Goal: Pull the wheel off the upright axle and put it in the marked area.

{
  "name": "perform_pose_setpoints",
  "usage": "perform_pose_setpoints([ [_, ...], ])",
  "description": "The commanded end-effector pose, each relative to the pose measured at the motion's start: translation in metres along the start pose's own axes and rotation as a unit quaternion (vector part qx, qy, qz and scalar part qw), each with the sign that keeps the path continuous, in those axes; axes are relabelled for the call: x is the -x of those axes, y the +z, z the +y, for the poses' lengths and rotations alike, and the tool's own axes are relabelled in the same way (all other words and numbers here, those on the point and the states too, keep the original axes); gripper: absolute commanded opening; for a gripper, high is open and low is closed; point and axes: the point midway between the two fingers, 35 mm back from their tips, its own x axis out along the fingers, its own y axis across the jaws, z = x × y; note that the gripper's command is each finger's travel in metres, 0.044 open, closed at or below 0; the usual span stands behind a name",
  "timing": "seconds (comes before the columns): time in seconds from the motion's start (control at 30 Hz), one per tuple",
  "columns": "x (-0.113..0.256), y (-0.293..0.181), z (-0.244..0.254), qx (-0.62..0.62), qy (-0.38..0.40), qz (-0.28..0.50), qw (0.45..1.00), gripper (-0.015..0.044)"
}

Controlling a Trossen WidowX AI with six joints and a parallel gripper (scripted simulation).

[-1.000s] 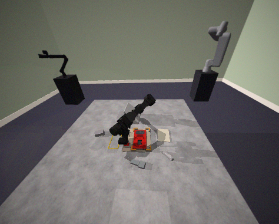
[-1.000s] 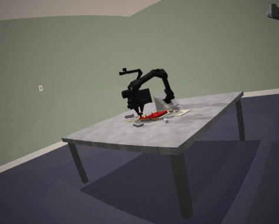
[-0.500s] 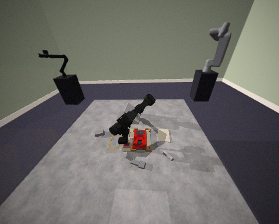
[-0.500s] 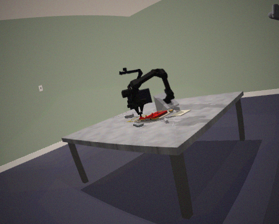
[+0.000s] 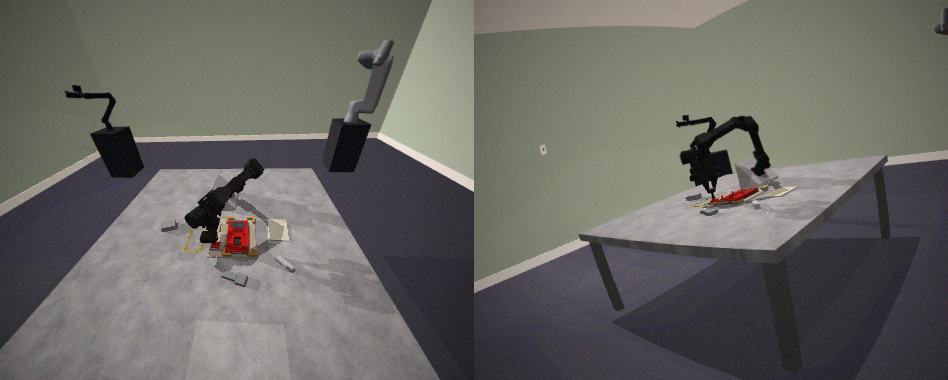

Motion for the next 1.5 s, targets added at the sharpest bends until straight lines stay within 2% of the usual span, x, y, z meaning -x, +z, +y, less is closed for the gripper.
perform_pose_setpoints([
  [0.0, 0.001, 0.000, 0.000, 0.003, -0.001, -0.001, 1.000, 0.0000],
  [0.7, 0.009, 0.000, 0.000, 0.002, 0.000, -0.001, 1.000, 0.0000],
  [1.07, 0.042, -0.001, 0.000, 0.002, 0.000, -0.002, 1.000, 0.0000],
  [1.13, 0.036, 0.000, -0.001, -0.001, 0.001, 0.000, 1.000, 0.0000],
  [1.47, 0.042, 0.054, -0.024, -0.001, 0.000, -0.006, 1.000, 0.0000],
])
